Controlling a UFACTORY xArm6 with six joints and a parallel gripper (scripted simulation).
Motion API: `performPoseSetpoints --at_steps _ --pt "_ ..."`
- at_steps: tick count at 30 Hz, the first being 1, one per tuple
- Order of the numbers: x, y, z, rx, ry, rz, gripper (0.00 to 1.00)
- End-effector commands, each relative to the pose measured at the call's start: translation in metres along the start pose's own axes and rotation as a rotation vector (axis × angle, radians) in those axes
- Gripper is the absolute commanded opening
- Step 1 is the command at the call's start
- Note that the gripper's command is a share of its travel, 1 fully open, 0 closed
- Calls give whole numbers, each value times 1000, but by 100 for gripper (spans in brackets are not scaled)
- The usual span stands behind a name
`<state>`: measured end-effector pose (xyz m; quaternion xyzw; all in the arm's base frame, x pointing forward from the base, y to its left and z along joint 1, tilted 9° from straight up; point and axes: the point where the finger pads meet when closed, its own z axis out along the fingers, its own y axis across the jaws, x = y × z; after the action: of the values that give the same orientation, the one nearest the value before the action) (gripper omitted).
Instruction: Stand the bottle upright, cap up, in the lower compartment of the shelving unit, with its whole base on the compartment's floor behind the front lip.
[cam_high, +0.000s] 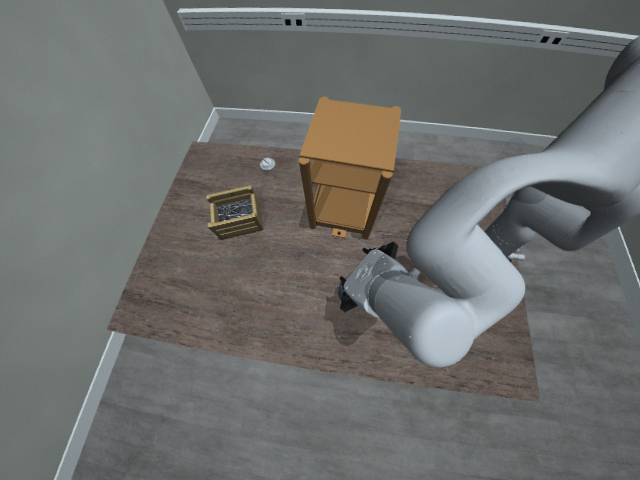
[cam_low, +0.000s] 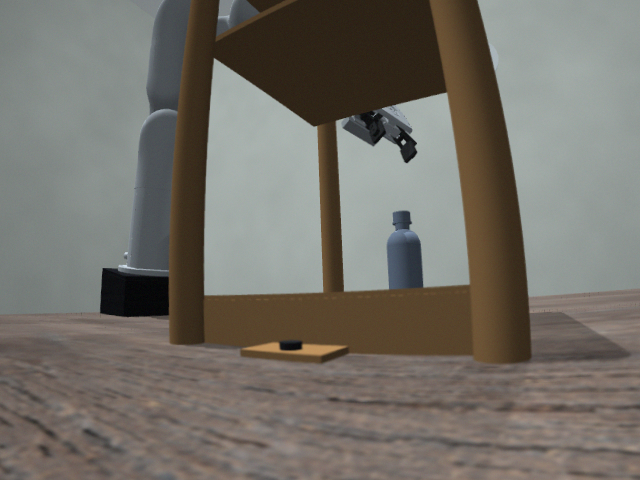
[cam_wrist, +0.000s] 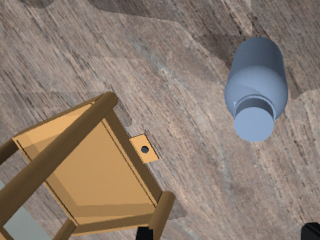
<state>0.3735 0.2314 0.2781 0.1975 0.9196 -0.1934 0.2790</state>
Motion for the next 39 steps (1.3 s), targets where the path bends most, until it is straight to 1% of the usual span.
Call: performPoseSetpoints --at_steps 1,4,6,7,21,23,36,38,39 --pt "-1 0 0 47 -51 51 85" --pt "-1 0 0 85 -89 88 85" --pt "-1 0 0 85 -89 88 85" --pt "0 0 0 97 -103 100 85" --pt "2 0 4 304 -303 299 85" --pt "2 0 4 304 -303 299 85" --pt "4 0 7 495 -491 485 85" --pt "4 0 7 521 -517 510 85" --pt "4 0 7 521 -517 510 85"
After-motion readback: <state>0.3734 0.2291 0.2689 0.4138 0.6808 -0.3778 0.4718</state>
